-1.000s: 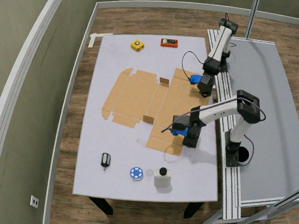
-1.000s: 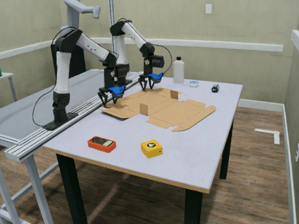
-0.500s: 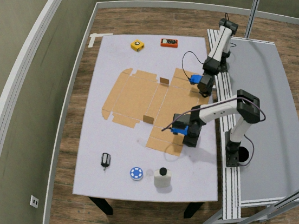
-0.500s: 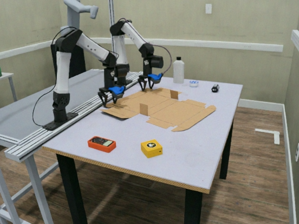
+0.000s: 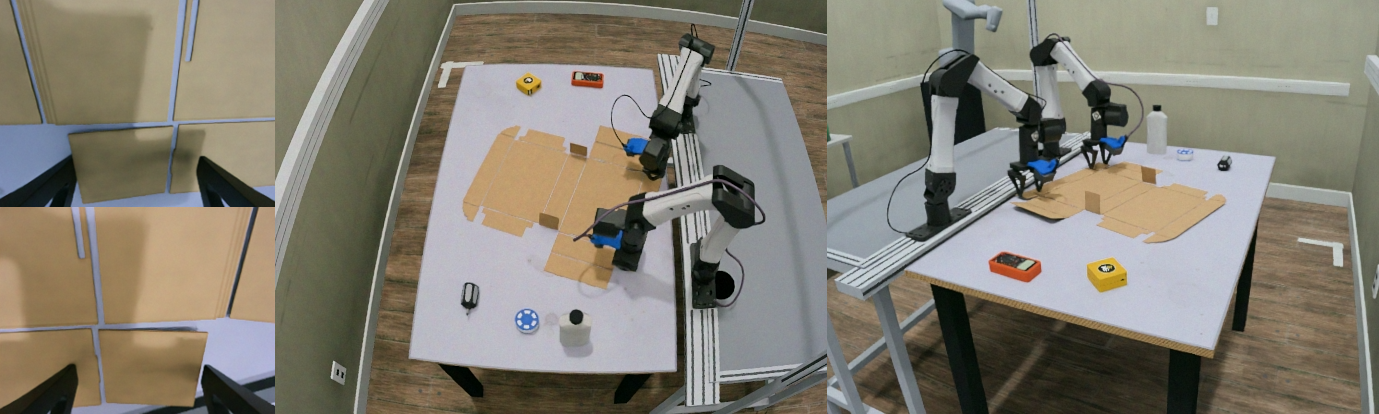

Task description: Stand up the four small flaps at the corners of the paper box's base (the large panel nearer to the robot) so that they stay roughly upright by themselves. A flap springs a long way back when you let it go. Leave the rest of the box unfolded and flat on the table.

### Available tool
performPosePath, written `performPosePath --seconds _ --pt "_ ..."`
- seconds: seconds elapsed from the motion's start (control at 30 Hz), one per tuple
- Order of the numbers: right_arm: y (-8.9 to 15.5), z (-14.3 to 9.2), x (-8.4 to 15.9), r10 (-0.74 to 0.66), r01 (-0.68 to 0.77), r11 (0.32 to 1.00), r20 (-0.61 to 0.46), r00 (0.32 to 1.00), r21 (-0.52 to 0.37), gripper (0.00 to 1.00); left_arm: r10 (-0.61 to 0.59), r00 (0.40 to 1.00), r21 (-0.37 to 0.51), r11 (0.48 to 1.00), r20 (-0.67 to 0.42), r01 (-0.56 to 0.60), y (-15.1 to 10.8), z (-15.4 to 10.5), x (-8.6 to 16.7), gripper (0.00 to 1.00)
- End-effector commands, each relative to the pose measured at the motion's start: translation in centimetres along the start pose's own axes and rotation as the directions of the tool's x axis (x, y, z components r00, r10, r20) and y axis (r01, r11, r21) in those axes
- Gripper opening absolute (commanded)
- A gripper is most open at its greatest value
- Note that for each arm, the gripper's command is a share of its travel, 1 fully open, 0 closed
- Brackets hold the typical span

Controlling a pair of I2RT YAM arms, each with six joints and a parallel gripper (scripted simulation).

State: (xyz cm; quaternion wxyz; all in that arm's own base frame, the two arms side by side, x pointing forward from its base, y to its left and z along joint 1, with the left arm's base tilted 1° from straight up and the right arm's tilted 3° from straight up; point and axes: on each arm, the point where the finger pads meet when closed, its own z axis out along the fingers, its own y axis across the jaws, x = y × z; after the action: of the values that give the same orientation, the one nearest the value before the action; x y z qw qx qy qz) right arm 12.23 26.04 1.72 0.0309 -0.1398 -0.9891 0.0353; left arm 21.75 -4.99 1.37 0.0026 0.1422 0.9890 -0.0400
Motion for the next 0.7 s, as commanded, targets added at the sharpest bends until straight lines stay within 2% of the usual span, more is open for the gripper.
performPosePath --seconds 0.0,0.1,0.67 --pt "-1.1 0.8 -0.2 0.014 -0.014 0.998 0.008 1.0 0.056 0.76 0.001 1.0 0.029 1.0 0.011 -0.001 -1.0 0.1 0.2 0.76" --pt "-1.1 0.8 -0.2 0.014 -0.014 0.998 0.008 1.0 0.056 0.76 0.003 0.999 0.027 1.0 0.035 -0.004 -1.1 -1.3 -0.7 0.76" --pt "-0.4 0.8 -0.3 0.012 -0.013 0.999 0.011 1.0 0.03 0.76 -0.004 0.999 0.028 1.0 0.036 0.003 -2.0 -2.3 -0.5 0.76"
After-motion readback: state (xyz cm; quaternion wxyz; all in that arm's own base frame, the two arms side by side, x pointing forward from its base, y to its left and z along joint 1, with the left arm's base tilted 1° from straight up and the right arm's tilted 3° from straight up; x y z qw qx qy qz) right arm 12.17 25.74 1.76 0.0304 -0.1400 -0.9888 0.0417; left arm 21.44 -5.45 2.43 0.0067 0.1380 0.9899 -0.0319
